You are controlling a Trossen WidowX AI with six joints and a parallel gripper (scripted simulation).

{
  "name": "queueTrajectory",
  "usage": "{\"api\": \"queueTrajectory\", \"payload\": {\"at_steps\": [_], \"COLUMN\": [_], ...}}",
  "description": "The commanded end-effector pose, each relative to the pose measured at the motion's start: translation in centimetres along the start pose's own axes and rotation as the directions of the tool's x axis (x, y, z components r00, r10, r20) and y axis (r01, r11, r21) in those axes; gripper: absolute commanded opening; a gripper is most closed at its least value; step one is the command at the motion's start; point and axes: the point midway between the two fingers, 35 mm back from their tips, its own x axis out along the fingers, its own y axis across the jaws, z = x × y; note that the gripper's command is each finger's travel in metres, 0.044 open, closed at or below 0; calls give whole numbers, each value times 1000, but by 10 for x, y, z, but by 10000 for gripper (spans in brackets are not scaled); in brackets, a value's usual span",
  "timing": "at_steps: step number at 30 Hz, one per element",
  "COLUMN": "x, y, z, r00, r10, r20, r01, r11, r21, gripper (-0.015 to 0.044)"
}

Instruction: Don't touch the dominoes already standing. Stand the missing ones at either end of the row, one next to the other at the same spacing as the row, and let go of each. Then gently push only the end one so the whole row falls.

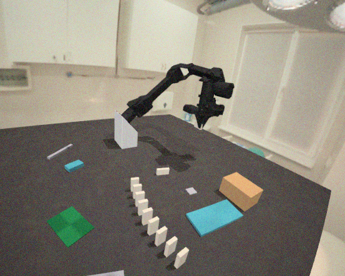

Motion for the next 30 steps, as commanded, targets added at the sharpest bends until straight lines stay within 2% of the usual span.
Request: {"api": "queueTrajectory", "payload": {"at_steps": [1, 6, 13, 22, 30], "x": [-3, -1, 22, 44, 56], "y": [11, 9, -5, -18, -20], "z": [-5, -5, -3, 5, 12], "r00": [1000, 1000, 982, 913, 819], "r10": [13, -4, -171, -328, -395], "r20": [4, 8, 83, 242, 415], "r01": [-14, 4, 169, 339, 431], "r11": [997, 997, 985, 941, 902], "r21": [78, 73, 27, -2, 8], "gripper": [29, 29, 29, 29, 29]}}
